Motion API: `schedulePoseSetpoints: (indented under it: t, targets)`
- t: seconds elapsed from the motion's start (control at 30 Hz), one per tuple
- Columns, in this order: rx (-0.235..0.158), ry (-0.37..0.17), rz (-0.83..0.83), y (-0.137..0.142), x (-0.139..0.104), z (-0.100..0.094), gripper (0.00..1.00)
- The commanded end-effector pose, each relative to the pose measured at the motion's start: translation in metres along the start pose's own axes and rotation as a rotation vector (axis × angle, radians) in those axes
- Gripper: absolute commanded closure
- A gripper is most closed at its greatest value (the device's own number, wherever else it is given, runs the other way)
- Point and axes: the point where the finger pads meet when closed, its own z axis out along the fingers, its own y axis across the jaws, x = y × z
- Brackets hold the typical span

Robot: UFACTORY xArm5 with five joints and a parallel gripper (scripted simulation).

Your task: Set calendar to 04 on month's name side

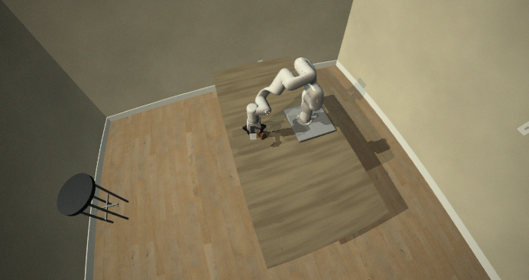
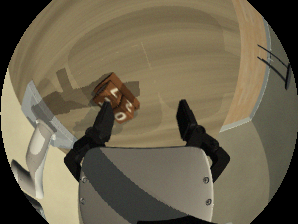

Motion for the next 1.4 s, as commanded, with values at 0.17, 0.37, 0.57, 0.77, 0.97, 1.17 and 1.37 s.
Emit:
schedulePoseSetpoints:
  t: [0.17, 0.37, 0.57, 0.77, 0.97, 1.17, 1.37]
  targets:
    - [-0.002, 0.001, -0.093, 0.023, -0.005, -0.001, 0.0]
    - [-0.002, 0.0, -0.13, 0.041, -0.011, -0.001, 0.0]
    - [-0.002, 0.0, -0.173, 0.047, -0.012, -0.001, 0.0]
    - [-0.002, 0.0, -0.235, 0.069, -0.019, -0.001, 0.0]
    - [-0.002, 0.0, -0.235, 0.07, -0.019, 0.0, 0.0]
    - [-0.002, 0.0, -0.235, 0.07, -0.019, 0.012, 0.0]
    - [-0.002, 0.0, -0.235, 0.07, -0.018, 0.027, 0.0]
